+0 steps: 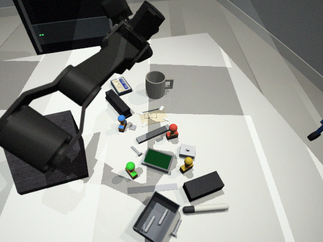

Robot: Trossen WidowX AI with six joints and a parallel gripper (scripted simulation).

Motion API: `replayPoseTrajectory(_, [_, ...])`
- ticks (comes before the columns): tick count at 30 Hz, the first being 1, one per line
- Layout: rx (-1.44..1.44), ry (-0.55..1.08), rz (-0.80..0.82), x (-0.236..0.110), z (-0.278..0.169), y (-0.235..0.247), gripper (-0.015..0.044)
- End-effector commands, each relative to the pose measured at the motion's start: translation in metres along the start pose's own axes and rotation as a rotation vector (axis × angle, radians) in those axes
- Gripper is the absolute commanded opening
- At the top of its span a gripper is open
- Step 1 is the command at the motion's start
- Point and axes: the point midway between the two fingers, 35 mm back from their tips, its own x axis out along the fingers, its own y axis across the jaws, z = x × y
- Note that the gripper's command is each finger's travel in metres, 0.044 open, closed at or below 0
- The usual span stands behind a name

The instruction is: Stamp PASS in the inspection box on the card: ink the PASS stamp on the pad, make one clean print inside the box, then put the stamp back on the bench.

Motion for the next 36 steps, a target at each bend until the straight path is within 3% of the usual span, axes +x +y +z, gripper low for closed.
replayPoseTrajectory(1, [0.101,0.042,-0.317,-0.039,-0.012,-0.069,0.0214])
replayPoseTrajectory(11, [0.212,0.206,-0.875,-0.153,-0.06,-0.164,0.0214])
replayPoseTrajectory(21, [0.207,0.481,-1.35,-0.288,-0.116,-0.2,0.0214])
replayPoseTrajectory(36, [0.206,0.486,-1.356,-0.289,-0.12,-0.208,0.0214])
